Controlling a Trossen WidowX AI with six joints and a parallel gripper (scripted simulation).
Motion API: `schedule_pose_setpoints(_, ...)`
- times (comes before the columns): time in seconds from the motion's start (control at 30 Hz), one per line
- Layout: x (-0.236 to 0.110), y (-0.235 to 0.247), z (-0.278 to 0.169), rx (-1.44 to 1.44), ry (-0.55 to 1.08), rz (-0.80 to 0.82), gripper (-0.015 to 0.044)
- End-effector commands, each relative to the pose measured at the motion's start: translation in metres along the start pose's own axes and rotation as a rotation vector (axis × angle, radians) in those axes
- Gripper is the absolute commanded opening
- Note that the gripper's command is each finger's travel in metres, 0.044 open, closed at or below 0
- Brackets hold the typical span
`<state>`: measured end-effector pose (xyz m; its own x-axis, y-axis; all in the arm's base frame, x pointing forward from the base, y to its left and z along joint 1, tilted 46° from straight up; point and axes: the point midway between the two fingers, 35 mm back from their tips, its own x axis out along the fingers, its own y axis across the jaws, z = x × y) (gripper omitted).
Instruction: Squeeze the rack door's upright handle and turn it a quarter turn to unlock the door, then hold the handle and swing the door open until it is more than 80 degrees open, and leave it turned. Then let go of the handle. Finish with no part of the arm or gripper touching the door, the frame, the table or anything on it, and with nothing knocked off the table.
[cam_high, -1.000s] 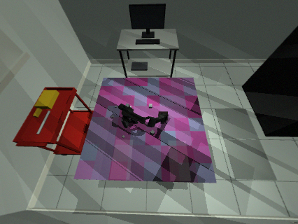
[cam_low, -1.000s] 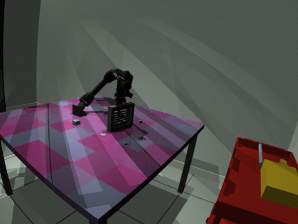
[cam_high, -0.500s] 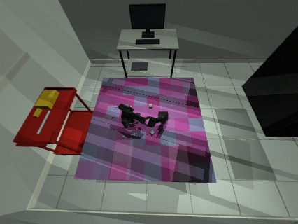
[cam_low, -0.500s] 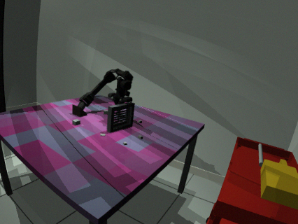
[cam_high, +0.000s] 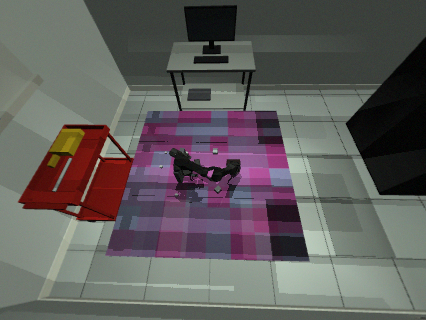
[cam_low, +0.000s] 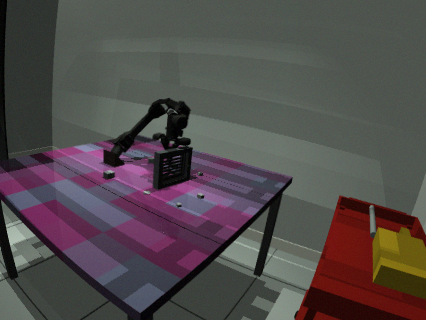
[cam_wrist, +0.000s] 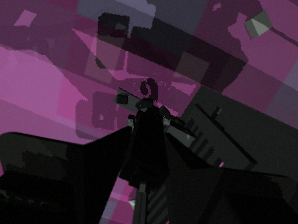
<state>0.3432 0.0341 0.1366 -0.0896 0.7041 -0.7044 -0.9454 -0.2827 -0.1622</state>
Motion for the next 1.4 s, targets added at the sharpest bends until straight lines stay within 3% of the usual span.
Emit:
schedule_pose_setpoints(0.0,0.0011,-0.0011,-0.0012,-0.021,0.002,-0.001,0.0147)
schedule_pose_setpoints(0.2,0.0011,-0.0011,-0.0012,-0.021,0.002,-0.001,0.0288)
schedule_pose_setpoints(1.37,0.001,-0.001,-0.0015,1.638,0.002,-0.005,0.0288)
